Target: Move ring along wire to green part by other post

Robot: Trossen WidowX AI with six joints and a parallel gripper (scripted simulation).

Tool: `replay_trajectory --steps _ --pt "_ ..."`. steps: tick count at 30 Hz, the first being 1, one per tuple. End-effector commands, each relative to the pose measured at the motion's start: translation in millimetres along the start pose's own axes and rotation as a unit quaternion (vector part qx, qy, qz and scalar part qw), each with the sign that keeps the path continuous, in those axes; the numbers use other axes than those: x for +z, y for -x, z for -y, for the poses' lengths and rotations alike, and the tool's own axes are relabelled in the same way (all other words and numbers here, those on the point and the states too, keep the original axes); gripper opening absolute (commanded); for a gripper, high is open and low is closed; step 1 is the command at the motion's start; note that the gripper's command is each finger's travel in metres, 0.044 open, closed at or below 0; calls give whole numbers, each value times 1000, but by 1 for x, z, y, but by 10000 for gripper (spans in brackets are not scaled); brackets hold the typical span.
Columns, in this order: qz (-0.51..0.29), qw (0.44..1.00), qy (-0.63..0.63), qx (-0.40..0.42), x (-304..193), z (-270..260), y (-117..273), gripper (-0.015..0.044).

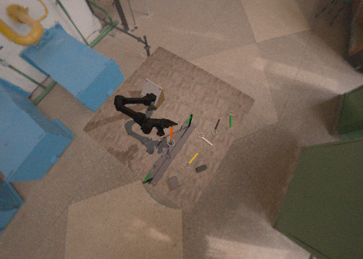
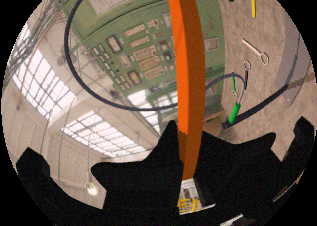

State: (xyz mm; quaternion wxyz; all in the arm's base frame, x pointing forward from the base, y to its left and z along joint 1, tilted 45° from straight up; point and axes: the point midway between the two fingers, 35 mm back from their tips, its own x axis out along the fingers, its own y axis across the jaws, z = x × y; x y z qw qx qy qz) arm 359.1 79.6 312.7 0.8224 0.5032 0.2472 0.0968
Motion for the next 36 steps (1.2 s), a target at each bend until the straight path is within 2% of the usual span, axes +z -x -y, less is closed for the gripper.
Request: replay_trajectory --steps 1,36 --pt "4 1000 14 -4 2 -4 1 -150" --pt "28 972 207 -113 5 12 1 -150"
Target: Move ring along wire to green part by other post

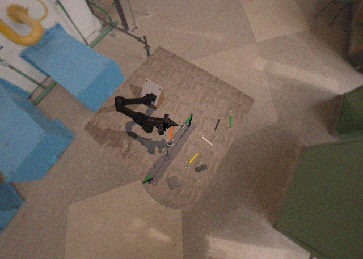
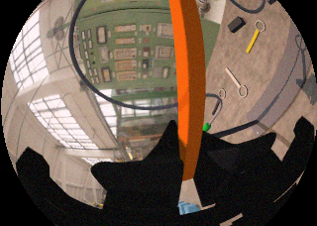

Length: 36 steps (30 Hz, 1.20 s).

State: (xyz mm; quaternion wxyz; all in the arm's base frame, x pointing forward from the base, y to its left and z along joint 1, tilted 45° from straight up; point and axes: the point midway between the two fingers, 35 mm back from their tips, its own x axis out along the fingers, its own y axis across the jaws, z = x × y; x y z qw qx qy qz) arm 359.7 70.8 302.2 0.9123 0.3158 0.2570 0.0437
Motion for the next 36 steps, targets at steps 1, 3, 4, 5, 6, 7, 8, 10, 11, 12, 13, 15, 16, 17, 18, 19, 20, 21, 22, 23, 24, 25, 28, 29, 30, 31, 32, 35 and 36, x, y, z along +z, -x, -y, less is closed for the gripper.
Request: replay_trajectory --steps 1,3,4,5,6,7,8,10,11,12,13,15,16,17,18,19,20,21,22,23,24,25,28,29,30,31,32,35,36 --pt "6 1000 28 -13 3 0 1 -150" --pt "8 999 40 -20 3 2 1 -150" --pt "8 999 46 -24 3 2 1 -150" --pt "9 998 52 -27 3 3 1 -150" --pt "10 998 58 -31 3 3 1 -150" --pt "11 997 65 -34 3 4 1 -150" --pt "11 997 71 -37 3 5 0 -150" --pt "13 995 83 -44 3 6 0 -150" --pt "14 995 89 -48 3 6 0 -150" --pt "15 994 95 -51 3 7 0 -150" --pt "15 993 101 -55 3 7 0 -150" --pt "17 991 114 -62 4 9 0 -150" --pt "18 991 120 -65 4 9 0 -150" --pt "18 990 126 -68 4 10 0 -150" --pt "19 988 132 -72 4 10 0 -150" --pt "20 987 138 -75 4 11 0 -150" --pt "21 986 144 -79 4 11 0 -150" --pt "21 985 150 -82 4 12 0 -150" --pt "22 984 156 -85 5 13 0 -150" --pt "23 982 162 -89 5 13 0 -150" --pt "24 981 168 -92 5 14 0 -150" --pt "24 980 174 -96 5 14 0 -150" --pt "27 975 193 -106 6 16 0 -150" --pt "27 974 199 -109 6 16 1 -150" --pt "28 972 205 -113 6 17 1 -150" --pt "29 970 211 -116 6 17 1 -150" --pt "30 969 217 -119 7 18 1 -150" --pt "32 963 234 -129 7 20 1 -150" --pt "33 961 240 -133 8 20 1 -150"
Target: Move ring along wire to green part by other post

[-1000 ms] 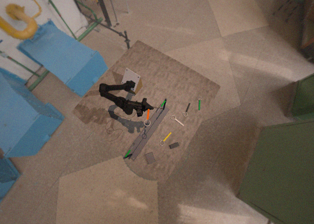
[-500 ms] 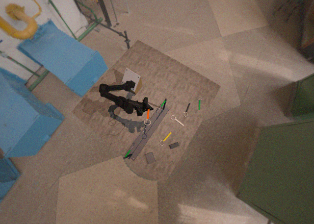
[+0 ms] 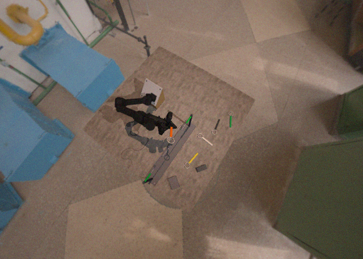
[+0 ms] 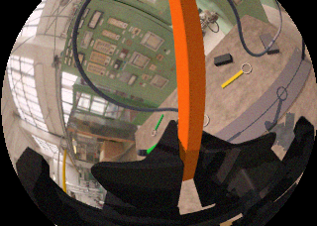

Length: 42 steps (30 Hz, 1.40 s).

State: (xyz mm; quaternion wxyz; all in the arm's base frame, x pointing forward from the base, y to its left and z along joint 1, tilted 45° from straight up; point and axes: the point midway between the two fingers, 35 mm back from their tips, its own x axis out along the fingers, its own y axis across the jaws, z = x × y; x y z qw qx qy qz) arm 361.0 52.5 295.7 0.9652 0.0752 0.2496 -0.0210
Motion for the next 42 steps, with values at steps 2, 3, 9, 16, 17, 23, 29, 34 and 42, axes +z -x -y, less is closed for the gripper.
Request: replay_trajectory --steps 2,3,9,16,17,23,29,34,42 --pt "4 999 34 -19 0 3 0 -150" --pt "5 999 40 -22 0 4 0 -150" --pt "9 996 77 -43 1 7 -1 -150" --pt "15 990 120 -67 1 11 -1 -150" --pt "15 989 126 -70 2 12 -1 -150" --pt "20 982 163 -90 2 15 -1 -150" --pt "25 973 199 -111 4 18 0 -150" --pt "29 965 229 -127 5 21 0 -150" --pt "35 948 276 -153 7 25 1 -150"
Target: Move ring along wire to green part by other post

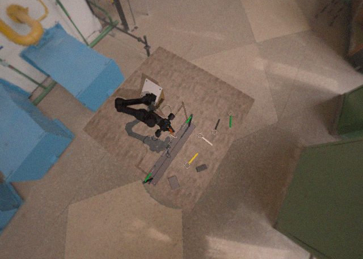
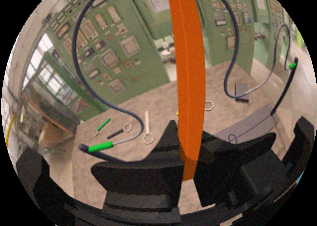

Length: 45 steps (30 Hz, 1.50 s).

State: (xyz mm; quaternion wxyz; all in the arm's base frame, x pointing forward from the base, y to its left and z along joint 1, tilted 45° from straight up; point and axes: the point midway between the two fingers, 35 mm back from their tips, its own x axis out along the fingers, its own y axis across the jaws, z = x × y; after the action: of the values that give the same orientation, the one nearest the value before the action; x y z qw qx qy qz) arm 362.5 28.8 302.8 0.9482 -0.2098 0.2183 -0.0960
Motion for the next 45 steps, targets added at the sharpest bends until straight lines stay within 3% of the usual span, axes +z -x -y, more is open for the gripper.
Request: replay_trajectory --steps 1,45 --pt "-2 999 30 -14 -4 1 -2 -150" --pt "31 950 274 -147 2 23 -1 -150"
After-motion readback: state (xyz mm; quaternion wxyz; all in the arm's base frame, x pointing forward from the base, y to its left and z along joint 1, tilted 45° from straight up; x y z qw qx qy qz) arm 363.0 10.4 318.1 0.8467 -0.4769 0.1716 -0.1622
